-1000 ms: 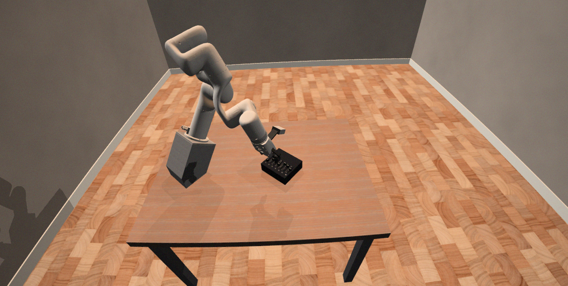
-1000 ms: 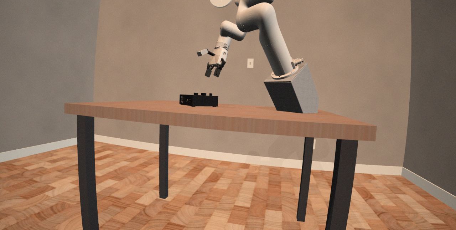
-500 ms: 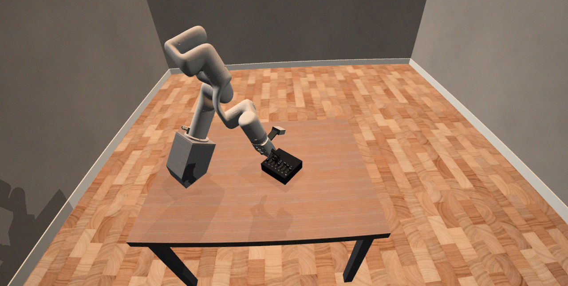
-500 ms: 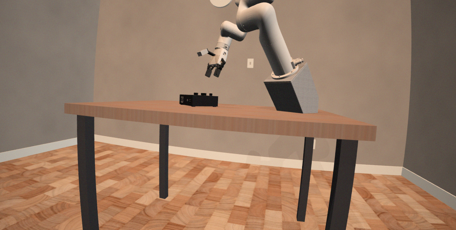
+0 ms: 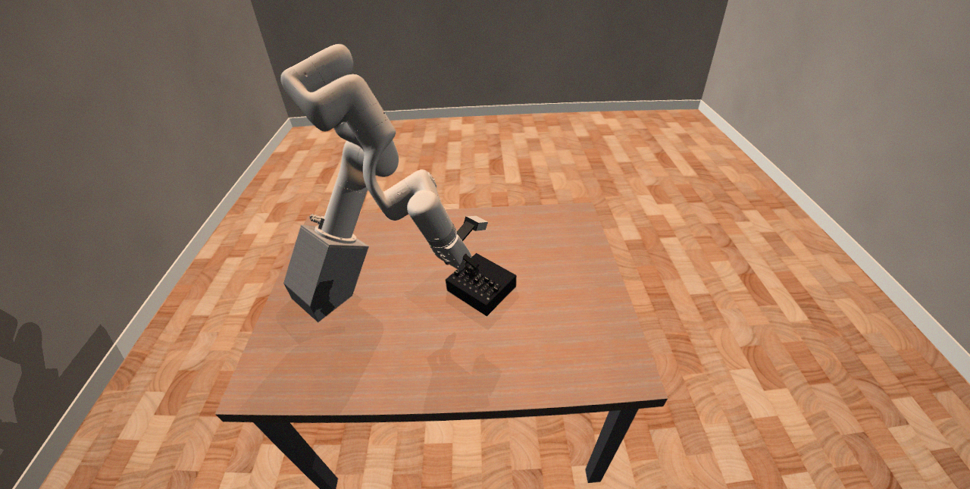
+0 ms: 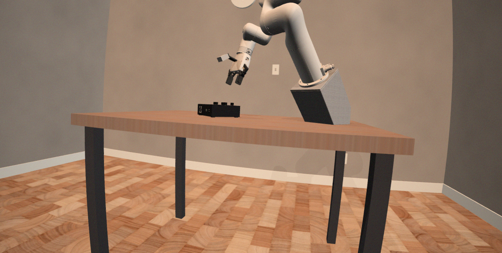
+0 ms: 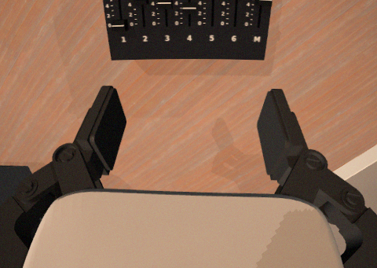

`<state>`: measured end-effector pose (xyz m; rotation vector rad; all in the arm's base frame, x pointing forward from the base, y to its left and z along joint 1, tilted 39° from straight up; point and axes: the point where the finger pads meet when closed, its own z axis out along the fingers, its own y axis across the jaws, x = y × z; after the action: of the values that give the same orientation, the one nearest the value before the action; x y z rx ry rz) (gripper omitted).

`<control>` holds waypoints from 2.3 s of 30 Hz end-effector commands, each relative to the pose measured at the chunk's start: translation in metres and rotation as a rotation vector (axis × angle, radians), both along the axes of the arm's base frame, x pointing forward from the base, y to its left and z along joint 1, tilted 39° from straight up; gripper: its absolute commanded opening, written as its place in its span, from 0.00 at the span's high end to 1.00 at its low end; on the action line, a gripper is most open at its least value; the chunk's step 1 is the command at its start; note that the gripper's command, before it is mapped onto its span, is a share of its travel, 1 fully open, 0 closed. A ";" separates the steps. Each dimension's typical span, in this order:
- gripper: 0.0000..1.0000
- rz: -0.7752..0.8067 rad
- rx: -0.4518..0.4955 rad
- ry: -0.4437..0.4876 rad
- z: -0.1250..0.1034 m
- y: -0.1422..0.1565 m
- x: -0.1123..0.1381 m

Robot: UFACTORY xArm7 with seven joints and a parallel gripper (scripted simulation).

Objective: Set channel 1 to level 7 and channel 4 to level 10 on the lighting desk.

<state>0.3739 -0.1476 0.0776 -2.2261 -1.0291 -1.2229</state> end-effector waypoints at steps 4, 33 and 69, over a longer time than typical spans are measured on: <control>0.00 -0.002 -0.002 -0.001 0.000 -0.002 0.000; 0.00 0.150 -0.188 -0.077 0.028 0.006 0.011; 1.00 0.030 -0.239 0.229 -0.030 0.078 -0.026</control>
<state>0.3447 -0.0703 0.0548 -2.4194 -1.2096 -0.8430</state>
